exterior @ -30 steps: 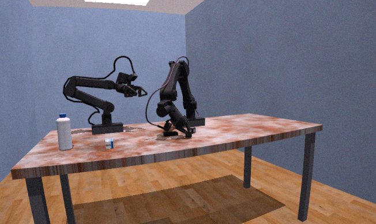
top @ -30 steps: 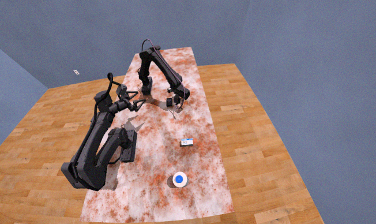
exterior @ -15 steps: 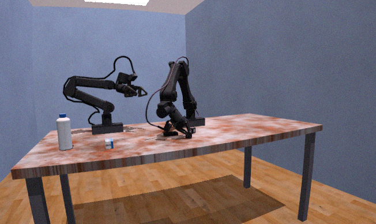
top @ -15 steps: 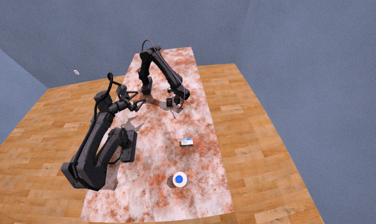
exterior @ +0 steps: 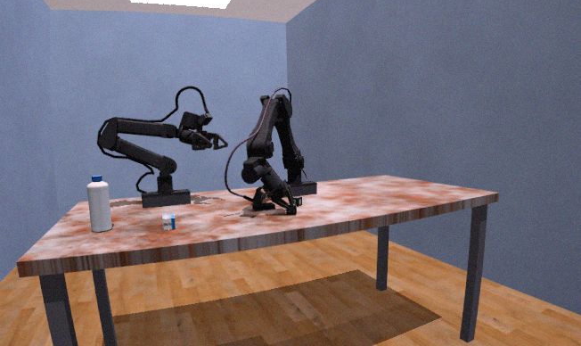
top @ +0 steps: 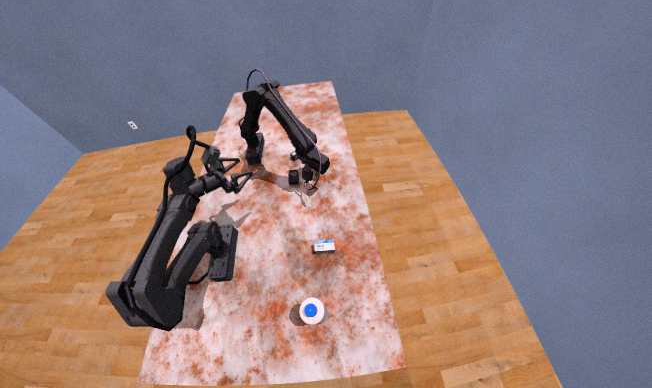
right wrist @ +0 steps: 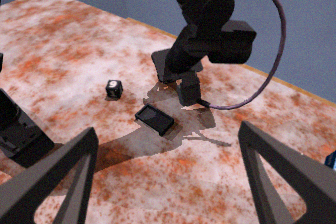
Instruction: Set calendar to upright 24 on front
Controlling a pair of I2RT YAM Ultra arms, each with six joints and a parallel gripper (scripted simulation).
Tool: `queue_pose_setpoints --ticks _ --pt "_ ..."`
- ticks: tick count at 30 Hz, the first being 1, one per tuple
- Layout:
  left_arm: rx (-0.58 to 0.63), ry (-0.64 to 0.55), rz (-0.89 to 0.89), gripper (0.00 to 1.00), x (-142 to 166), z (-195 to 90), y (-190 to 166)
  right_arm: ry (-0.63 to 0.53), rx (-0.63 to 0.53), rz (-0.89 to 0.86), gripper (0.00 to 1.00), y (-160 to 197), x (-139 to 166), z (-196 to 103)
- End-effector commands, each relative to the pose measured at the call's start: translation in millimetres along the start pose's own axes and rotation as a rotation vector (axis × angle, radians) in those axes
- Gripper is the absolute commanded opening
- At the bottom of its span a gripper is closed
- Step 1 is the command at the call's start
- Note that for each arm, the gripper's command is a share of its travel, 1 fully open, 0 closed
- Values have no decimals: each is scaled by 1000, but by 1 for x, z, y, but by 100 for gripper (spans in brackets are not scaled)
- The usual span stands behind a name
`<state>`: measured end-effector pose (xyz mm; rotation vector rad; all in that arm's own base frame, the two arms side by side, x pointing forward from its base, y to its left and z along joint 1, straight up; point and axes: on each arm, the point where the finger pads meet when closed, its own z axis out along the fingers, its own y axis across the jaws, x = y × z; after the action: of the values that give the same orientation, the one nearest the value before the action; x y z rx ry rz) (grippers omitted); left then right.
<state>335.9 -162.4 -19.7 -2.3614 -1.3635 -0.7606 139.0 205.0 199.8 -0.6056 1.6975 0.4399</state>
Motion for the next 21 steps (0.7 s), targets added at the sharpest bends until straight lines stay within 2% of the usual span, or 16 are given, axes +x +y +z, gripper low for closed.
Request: queue_pose_setpoints --ticks 1,14,15,16,17,21 --pt "-34 5 -28 26 4 -6 9 -15 5 20 100 1 -12 -2" --pt "-32 -2 -27 26 1 -3 9 -15 5 20 100 1 -12 -2" --pt "-22 -1 -17 38 2 -3 6 -15 5 20 100 1 -12 -2" --pt "-22 -1 -17 43 2 -3 6 -15 5 20 100 1 -12 -2" --pt "-40 -5 -31 54 2 -6 8 -15 5 20 100 1 -12 -2" --pt "-55 -16 -36 56 0 -14 6 -15 5 20 100 1 -12 -2"
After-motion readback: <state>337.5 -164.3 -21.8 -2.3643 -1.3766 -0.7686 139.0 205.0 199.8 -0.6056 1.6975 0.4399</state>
